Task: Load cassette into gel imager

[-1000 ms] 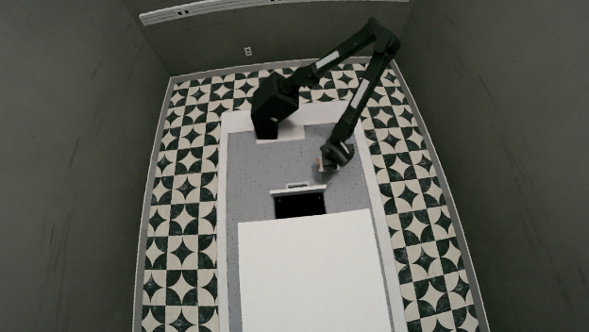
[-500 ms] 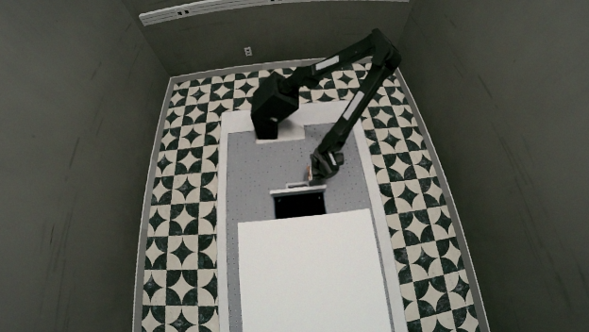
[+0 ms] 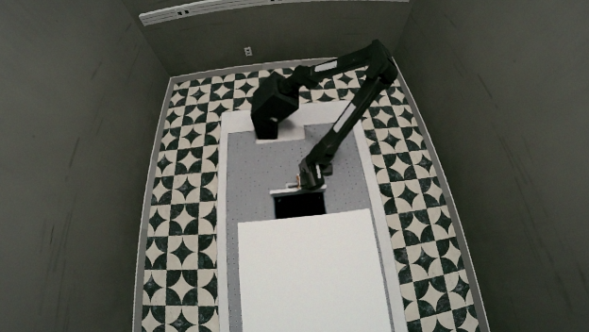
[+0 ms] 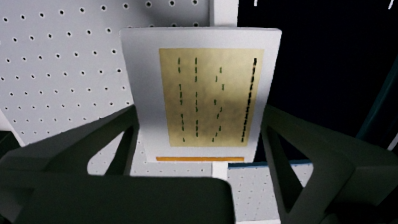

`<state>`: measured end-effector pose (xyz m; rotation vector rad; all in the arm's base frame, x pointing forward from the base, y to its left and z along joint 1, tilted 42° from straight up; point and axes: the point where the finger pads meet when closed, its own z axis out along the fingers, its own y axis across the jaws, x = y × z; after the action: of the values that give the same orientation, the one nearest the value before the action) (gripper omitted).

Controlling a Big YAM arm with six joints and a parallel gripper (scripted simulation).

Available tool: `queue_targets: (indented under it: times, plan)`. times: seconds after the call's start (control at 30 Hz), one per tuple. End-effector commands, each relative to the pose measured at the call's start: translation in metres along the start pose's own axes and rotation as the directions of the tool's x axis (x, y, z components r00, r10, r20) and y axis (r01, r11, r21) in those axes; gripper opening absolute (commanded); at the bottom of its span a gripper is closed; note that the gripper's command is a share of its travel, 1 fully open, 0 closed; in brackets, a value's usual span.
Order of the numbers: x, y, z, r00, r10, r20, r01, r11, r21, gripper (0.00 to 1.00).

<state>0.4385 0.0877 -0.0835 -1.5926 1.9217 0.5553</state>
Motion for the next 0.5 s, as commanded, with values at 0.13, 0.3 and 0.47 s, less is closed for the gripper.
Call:
queue_targets:
  times: [0.13, 0.3, 0.47]
  plan:
    - [0.028, -0.026, -0.002, 1.0, -0.025, 0.001, 0.025, 1.0, -0.001, 0.78]
    - [0.048, -0.042, -0.003, 1.0, -0.025, 0.001, 0.025, 1.0, 0.0, 0.78]
    - [0.043, -0.042, 0.007, 0.999, -0.049, 0.002, 0.049, 0.999, -0.021, 0.78]
